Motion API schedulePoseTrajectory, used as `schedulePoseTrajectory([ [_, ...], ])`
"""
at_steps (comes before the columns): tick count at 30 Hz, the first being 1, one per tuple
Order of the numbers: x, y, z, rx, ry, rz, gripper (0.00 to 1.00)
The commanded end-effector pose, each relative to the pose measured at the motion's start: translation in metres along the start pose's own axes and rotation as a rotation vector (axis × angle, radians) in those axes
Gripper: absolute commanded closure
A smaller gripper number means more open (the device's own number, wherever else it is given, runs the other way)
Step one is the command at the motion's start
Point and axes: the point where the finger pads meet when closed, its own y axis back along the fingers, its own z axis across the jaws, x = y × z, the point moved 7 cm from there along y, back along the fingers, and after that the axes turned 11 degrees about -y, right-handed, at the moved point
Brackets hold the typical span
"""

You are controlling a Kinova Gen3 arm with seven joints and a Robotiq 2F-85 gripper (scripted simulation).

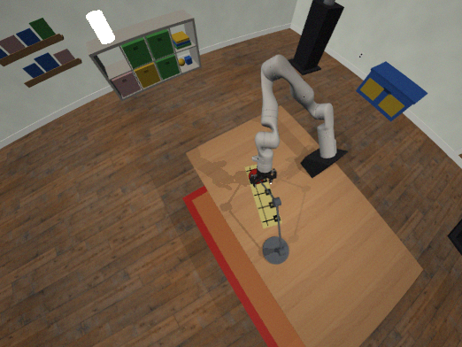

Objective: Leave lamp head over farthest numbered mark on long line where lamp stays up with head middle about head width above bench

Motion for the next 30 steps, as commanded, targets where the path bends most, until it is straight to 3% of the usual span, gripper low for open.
schedulePoseTrajectory([
  [1,-0.001,0.001,0.0,0.001,0.001,-0.002,0.0],
  [12,-0.001,0.001,0.0,0.001,0.001,-0.002,0.0],
  [27,0.001,0.066,0.0,0.001,0.001,-0.002,0.0],
  [30,0.001,0.07,0.0,0.001,0.001,-0.001,0.0],
])
